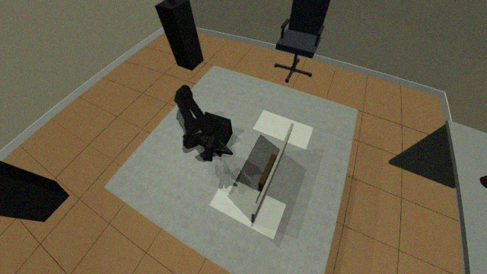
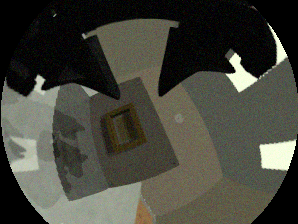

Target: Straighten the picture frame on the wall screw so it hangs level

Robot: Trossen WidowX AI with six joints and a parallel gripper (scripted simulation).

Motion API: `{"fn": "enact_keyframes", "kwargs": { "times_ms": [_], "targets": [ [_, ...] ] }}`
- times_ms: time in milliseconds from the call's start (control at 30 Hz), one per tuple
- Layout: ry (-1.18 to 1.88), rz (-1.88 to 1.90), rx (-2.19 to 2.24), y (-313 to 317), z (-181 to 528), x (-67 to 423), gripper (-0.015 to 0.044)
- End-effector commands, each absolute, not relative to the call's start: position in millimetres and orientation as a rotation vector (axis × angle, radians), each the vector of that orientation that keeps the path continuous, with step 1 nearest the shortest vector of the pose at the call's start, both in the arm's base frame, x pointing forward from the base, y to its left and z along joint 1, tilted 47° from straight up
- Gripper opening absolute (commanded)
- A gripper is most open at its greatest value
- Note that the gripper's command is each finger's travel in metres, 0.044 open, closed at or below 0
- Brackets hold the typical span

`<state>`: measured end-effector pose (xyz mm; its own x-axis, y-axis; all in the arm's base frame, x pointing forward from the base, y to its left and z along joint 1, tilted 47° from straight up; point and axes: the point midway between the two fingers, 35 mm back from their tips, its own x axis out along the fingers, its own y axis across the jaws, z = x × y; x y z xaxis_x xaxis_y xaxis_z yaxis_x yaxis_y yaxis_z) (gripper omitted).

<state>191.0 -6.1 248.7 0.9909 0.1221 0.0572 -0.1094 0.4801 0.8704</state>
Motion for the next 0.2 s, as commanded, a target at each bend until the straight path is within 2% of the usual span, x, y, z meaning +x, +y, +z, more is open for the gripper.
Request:
{"fn": "enact_keyframes", "kwargs": {
  "times_ms": [0,167],
  "targets": [
    [0.01,0.151,1.059,-4.3,250.2,189.2,0.026],
    [0.01,0.151,1.059,-4.3,250.2,189.2,0.026]
  ]
}}
